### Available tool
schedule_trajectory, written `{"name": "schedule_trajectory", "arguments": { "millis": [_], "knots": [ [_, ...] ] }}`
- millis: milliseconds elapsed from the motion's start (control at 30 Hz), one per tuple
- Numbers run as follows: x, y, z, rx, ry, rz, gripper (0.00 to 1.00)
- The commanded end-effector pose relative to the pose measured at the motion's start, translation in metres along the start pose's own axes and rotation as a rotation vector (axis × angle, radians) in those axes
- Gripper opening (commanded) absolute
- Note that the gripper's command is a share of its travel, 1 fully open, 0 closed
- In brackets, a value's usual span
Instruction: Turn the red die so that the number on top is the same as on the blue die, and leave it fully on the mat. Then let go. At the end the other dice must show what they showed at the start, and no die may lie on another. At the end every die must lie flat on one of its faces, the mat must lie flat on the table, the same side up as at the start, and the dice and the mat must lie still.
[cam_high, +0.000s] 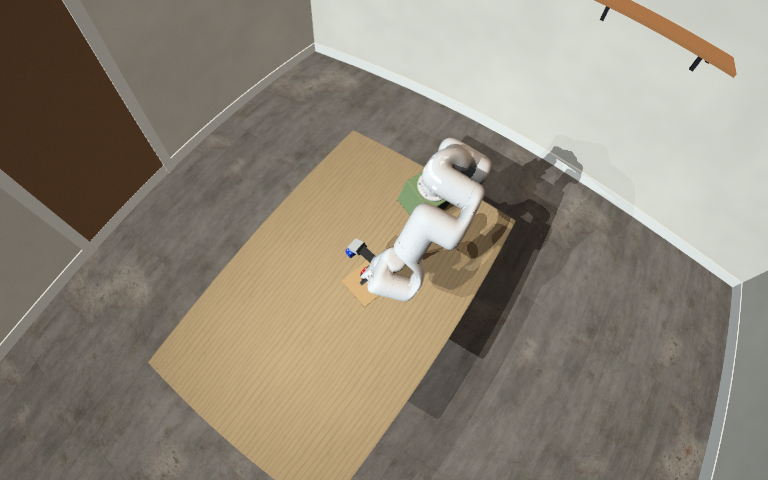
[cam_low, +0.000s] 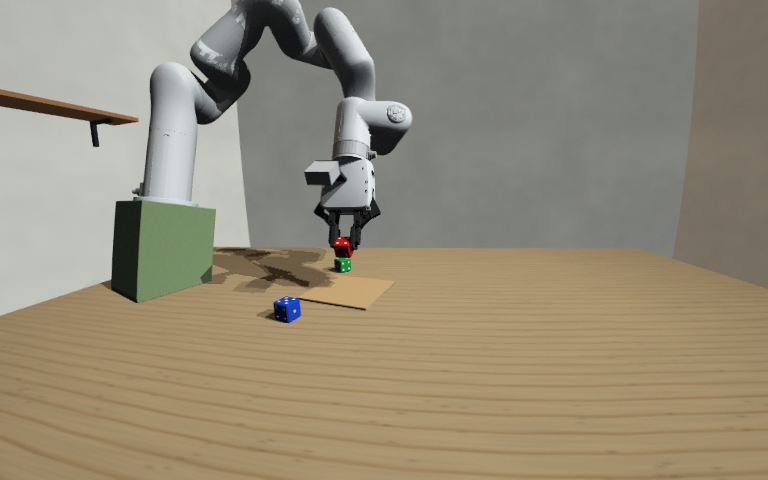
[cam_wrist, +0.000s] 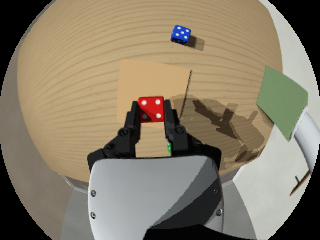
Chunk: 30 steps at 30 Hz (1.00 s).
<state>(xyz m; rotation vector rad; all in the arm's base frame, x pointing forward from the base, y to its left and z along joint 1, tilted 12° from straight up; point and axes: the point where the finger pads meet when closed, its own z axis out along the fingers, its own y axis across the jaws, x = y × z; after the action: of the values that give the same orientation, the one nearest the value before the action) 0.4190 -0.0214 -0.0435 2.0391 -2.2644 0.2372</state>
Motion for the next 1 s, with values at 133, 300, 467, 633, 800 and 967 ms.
{"name": "schedule_trajectory", "arguments": {
  "millis": [133,300,467,633,800,967],
  "knots": [
    [0.0015,-0.0045,-0.0024,0.006,-0.107,-0.005,0.27],
    [0.0016,-0.0048,-0.0025,0.007,-0.11,-0.005,0.27],
    [0.002,-0.0031,-0.0018,0.001,-0.123,-0.005,0.27],
    [0.0026,0.0005,-0.0002,-0.012,-0.158,-0.007,0.27],
    [0.0031,0.0038,0.0012,-0.025,-0.231,-0.008,0.27],
    [0.004,0.0015,0.0005,-0.017,-0.308,-0.008,0.27]
  ]
}}
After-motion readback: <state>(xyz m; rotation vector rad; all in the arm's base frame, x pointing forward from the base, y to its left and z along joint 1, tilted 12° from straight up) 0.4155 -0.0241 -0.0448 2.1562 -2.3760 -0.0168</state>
